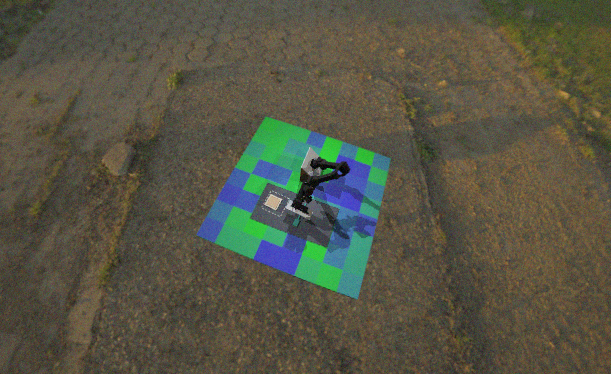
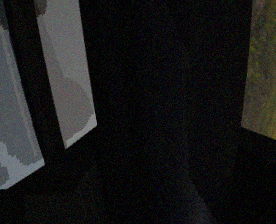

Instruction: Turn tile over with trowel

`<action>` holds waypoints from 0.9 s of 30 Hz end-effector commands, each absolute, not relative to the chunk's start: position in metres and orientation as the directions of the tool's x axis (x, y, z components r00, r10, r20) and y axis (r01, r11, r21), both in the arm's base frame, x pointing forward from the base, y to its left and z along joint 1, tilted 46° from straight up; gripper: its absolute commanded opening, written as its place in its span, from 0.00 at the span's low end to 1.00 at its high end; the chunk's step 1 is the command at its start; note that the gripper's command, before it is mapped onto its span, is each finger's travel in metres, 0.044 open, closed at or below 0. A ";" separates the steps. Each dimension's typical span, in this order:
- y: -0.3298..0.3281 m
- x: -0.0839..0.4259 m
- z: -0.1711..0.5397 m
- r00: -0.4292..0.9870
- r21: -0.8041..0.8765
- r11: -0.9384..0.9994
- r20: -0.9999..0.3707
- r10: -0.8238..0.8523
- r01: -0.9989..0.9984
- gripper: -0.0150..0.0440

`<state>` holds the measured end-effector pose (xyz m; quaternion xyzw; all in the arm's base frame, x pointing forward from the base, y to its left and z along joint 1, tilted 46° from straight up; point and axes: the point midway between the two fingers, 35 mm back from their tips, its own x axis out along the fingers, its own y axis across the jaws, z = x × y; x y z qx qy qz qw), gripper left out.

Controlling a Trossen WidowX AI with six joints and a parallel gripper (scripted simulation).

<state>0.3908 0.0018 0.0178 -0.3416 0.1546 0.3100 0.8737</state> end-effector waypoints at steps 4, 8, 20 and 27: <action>0.006 0.391 0.020 0.761 -0.512 0.564 -0.470 0.447 -0.648 0.25; 0.033 0.393 0.036 0.759 -0.577 0.502 -0.402 0.512 -0.645 0.25; 0.115 0.376 0.084 0.670 -0.759 0.325 -0.190 0.718 -0.564 0.25; 0.159 0.351 0.112 0.563 -0.846 0.247 -0.074 0.823 -0.472 0.25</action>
